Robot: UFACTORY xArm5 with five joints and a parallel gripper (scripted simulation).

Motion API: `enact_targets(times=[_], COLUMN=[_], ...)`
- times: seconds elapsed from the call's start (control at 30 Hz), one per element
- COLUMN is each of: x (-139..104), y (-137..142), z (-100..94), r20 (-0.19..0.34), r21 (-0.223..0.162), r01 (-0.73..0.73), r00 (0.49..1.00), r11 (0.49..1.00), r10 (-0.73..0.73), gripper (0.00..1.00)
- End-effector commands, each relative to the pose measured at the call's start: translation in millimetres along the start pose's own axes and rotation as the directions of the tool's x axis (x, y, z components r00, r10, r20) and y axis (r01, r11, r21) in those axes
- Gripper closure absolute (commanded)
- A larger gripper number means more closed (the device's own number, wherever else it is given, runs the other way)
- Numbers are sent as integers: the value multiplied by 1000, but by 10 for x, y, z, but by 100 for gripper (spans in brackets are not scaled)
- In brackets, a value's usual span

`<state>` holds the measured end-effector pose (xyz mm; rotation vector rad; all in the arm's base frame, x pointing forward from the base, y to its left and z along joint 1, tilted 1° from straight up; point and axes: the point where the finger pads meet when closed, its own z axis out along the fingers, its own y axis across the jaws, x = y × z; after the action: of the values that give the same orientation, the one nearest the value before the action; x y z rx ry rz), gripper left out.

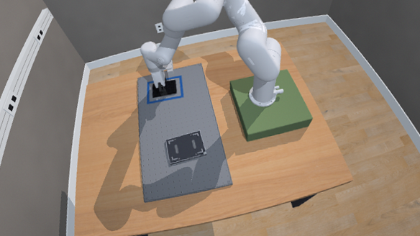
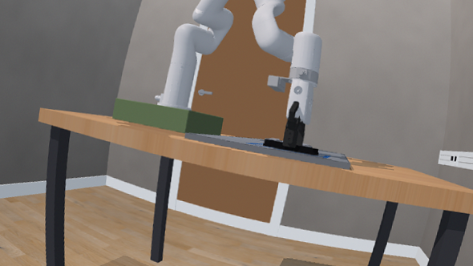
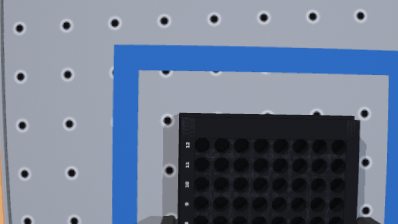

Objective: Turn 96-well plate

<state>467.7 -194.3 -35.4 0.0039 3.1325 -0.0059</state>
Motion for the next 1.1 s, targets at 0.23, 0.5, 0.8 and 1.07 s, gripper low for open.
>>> enact_targets(times=[0.23,0.5,0.8,1.07], x=[-14,-14,-14,-14], y=[-6,-6,-6,-6], z=[-20,-20,-20,-20], r20=[5,5,5,5], r21=[-1,-1,-1,-1], r01=[0,0,0,0], r00=[1000,1000,1000,1000], r11=[1000,1000,1000,1000], r10=[0,0,0,0], gripper=[100,100,100,100])
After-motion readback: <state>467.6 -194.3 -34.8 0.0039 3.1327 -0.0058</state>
